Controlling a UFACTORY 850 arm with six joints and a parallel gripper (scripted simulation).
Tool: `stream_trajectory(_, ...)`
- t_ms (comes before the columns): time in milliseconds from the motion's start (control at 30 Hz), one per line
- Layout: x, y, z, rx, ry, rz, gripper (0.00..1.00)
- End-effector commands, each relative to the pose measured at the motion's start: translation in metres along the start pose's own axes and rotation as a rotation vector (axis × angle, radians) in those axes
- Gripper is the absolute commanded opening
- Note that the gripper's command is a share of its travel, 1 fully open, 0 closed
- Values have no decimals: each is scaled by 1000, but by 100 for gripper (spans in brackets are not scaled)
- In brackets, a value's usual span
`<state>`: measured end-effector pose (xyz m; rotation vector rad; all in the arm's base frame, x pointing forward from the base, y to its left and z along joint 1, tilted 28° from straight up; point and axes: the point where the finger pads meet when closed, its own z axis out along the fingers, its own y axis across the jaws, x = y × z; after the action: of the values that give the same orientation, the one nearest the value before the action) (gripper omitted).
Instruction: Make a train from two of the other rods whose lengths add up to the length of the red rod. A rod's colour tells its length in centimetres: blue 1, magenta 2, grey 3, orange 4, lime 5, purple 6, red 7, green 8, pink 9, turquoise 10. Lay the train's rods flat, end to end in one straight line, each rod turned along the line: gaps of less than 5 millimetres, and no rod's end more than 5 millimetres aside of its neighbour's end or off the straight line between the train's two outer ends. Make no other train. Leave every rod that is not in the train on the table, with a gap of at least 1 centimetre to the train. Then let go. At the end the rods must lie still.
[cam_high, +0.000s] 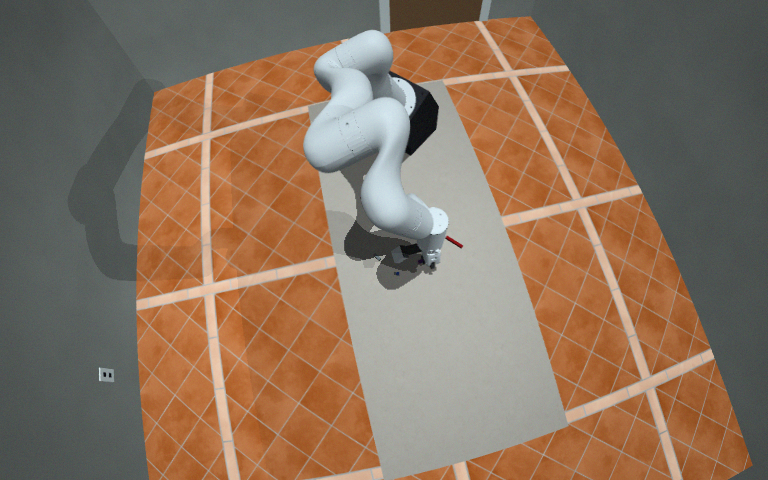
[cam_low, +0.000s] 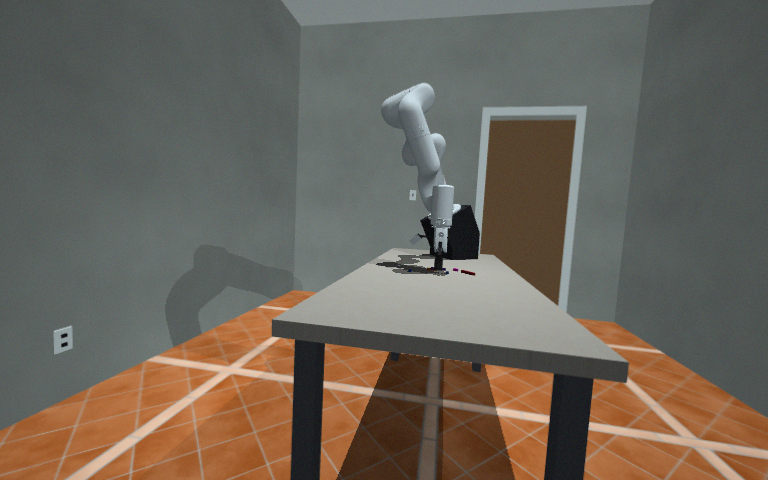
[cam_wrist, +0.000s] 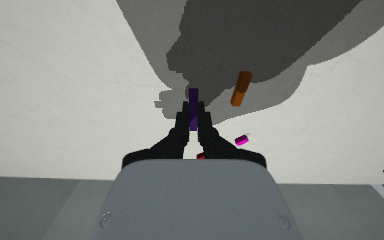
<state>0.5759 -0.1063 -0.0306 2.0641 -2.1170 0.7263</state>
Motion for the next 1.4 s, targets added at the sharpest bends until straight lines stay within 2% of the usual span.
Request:
stream_trajectory(0,0,-1,0,1,0,0,4)
stream_trajectory(1367,0,-1,12,1,0,0,4)
